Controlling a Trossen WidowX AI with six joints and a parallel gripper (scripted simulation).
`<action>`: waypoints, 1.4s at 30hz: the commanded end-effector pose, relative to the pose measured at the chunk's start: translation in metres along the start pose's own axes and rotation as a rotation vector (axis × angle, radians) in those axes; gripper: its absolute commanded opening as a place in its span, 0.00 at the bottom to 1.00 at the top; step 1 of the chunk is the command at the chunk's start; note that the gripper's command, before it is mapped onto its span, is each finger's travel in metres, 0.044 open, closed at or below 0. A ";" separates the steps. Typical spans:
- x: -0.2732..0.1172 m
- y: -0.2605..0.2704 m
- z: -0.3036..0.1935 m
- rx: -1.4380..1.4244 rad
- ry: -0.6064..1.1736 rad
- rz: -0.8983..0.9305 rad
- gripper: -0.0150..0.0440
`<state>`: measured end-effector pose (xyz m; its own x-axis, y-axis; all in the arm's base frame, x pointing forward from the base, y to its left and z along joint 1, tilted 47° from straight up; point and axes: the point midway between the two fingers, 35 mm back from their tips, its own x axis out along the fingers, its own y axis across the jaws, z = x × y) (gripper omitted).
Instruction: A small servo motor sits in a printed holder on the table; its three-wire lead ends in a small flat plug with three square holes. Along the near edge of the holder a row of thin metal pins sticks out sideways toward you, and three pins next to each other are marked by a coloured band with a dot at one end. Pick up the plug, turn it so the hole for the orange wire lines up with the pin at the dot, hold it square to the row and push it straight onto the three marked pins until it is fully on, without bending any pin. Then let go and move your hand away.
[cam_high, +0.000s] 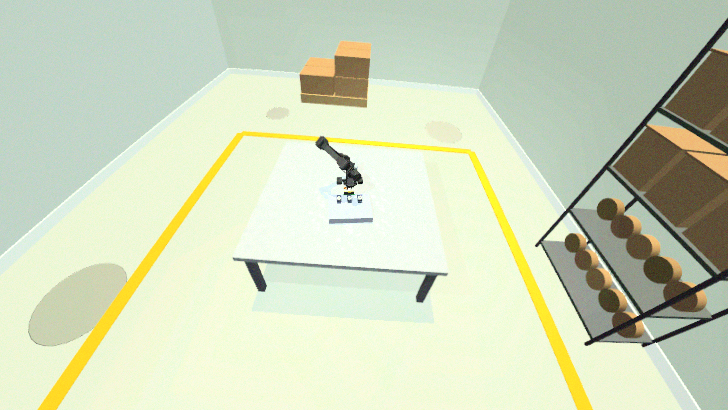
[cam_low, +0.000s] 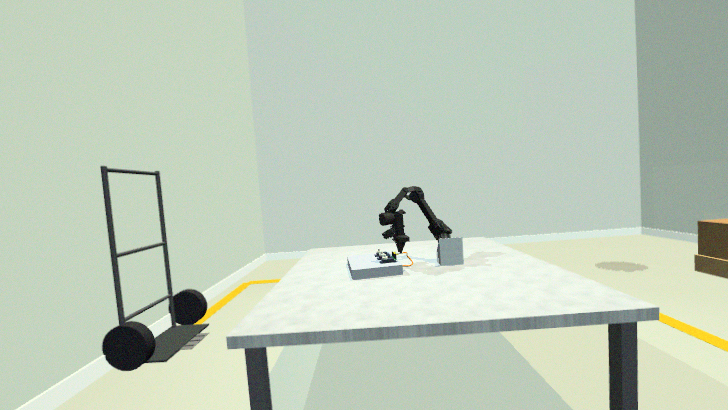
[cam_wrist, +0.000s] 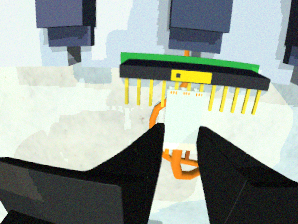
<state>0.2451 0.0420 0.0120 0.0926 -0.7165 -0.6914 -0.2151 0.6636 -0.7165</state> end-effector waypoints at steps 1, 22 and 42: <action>-0.001 0.000 0.005 0.001 -0.005 0.000 0.25; -0.038 0.000 0.005 0.000 -0.006 0.003 0.88; -0.058 -0.001 0.003 0.000 -0.005 0.002 1.00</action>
<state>0.2439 0.0829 0.0523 0.1010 -0.7165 -0.6903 -0.2186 0.6609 -0.7180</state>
